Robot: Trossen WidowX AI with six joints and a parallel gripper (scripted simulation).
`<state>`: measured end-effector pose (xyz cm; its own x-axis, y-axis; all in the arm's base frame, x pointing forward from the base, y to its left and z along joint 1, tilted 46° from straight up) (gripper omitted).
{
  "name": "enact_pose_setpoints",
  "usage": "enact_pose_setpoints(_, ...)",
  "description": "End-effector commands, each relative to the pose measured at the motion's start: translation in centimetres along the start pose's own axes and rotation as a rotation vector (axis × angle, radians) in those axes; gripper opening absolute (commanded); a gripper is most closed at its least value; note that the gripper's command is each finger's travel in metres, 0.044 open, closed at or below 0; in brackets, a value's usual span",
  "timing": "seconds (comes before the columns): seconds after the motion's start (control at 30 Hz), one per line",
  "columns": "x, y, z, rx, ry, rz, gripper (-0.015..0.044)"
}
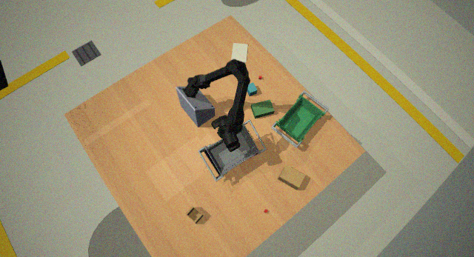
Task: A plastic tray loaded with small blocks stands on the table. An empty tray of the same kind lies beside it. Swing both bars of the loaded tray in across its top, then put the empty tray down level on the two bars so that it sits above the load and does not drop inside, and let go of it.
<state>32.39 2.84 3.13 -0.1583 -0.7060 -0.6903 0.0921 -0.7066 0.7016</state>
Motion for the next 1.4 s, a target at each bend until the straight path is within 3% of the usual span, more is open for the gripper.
enact_pose_setpoints(0.0,0.1,-0.6,0.6,-0.012,-0.005,-0.004,0.0000)
enact_pose_setpoints(1.37,0.3,-1.8,1.3,-0.012,-0.005,-0.004,0.0000)
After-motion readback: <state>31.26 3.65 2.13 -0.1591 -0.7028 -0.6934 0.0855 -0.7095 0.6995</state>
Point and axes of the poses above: the point midway between the two fingers, 35 mm back from their tips, its own y axis back along the fingers, its own z axis across the jaws, x = y × z, the point moved 6 cm from there along y, back along the fingers, and after that the axes turned 11 degrees about -y, right-handed, at the moved point
